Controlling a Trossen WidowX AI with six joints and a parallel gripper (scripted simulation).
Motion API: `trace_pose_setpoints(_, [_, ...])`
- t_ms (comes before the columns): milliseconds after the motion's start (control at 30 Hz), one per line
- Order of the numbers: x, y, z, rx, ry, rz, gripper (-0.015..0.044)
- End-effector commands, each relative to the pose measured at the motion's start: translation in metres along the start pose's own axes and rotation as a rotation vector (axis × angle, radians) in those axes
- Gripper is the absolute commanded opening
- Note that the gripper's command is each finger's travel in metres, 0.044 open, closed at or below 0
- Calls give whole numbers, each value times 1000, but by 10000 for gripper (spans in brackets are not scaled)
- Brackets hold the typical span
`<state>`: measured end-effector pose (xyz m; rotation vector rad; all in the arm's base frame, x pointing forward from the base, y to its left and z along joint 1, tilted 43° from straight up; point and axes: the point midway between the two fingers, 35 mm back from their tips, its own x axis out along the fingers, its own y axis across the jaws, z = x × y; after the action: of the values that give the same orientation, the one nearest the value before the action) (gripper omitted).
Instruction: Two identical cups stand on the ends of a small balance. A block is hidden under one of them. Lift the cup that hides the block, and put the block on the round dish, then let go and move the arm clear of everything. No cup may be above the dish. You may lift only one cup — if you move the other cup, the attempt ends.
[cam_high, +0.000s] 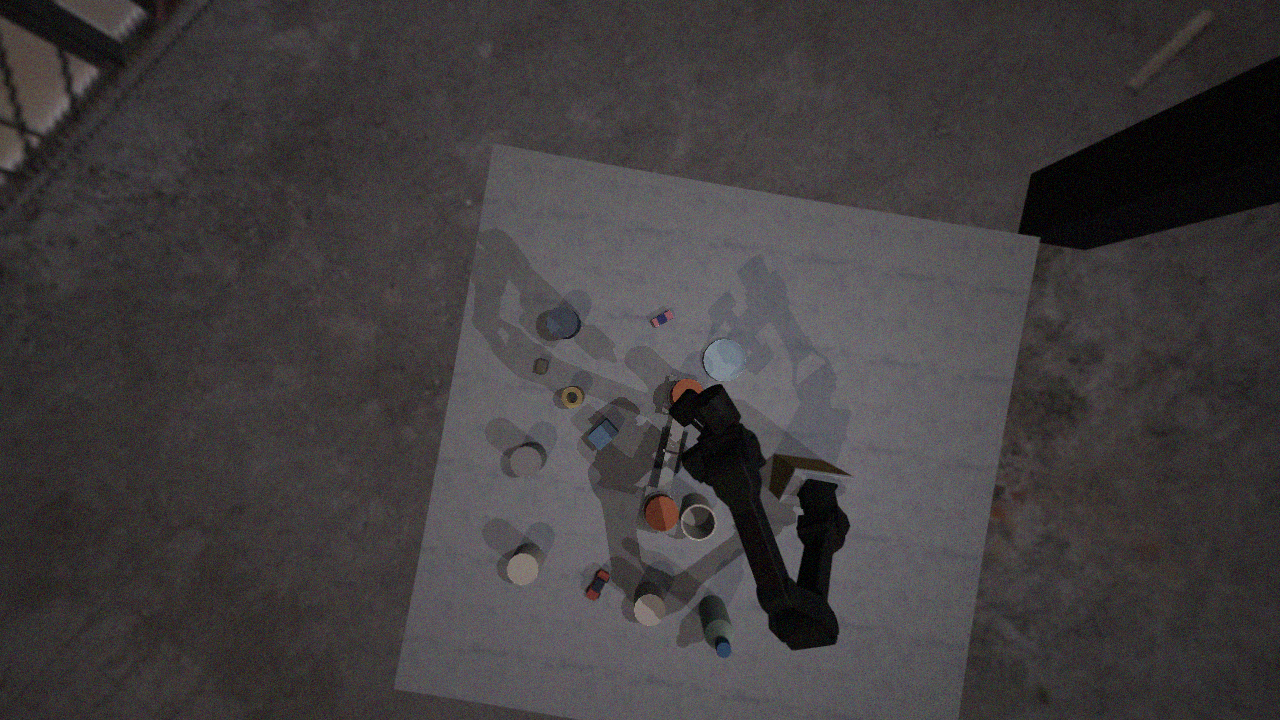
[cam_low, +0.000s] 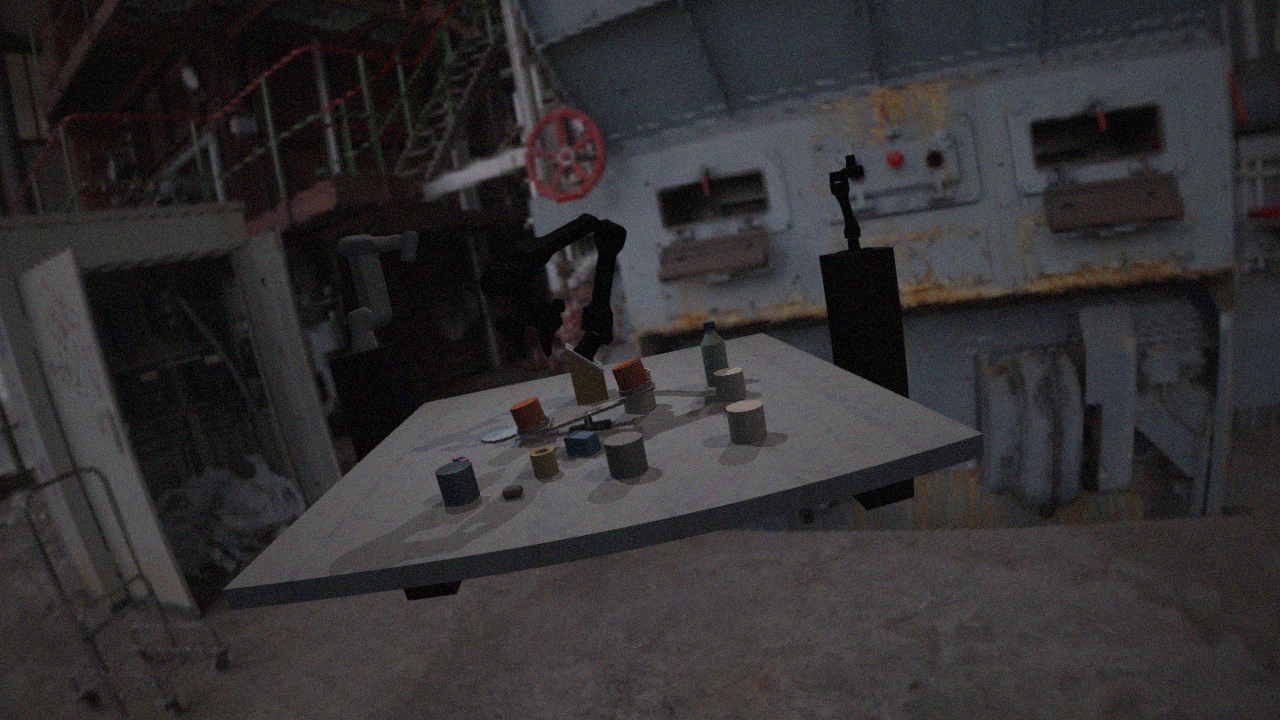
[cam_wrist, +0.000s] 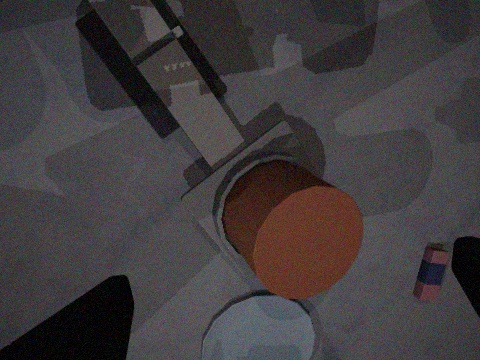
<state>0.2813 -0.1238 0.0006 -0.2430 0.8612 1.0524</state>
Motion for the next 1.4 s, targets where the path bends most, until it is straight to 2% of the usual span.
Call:
trace_pose_setpoints(0, [15,-11,-7,-127,33,55,440])
trace_pose_setpoints(433, [68,-35,-32,-508,83,239,440])
trace_pose_setpoints(1367, [105,-29,-37,-513,82,242,440])
